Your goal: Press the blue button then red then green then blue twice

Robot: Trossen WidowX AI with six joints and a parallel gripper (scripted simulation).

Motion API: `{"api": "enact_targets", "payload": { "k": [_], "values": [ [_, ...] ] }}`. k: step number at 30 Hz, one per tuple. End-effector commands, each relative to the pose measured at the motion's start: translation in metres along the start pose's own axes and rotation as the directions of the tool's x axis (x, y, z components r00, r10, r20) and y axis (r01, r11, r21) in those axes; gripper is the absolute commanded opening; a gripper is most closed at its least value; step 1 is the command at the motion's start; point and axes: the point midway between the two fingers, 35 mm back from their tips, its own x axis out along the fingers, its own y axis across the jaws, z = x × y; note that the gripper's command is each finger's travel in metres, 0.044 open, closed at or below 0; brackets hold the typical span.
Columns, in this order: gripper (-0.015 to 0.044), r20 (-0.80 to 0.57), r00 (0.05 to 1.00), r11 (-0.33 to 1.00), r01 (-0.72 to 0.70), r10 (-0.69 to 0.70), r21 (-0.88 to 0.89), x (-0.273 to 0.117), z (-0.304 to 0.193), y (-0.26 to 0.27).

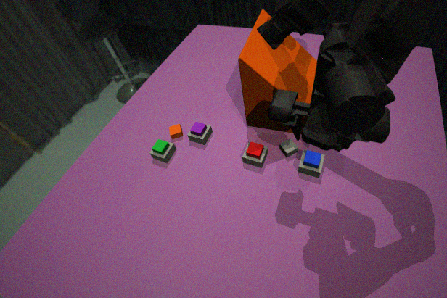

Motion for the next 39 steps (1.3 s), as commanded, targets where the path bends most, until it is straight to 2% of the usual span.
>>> {"api": "enact_targets", "payload": {
  "k": [1, 9, 10, 19, 39],
  "values": [
    [0.0242, -0.029, 1.0, 1.0, 0.006, -0.006, 0.019, 0.039, -0.009, -0.003],
    [0.0032, -0.029, 1.0, 1.0, 0.005, -0.005, 0.019, 0.042, -0.009, -0.003],
    [0.002, -0.029, 1.0, 1.0, 0.005, -0.005, 0.019, 0.042, -0.009, -0.003],
    [0.002, -0.029, 1.0, 1.0, 0.005, -0.005, 0.019, 0.043, -0.009, -0.003],
    [0.002, -0.03, 1.0, 1.0, 0.004, -0.004, 0.019, 0.074, -0.01, -0.003]
  ]
}}
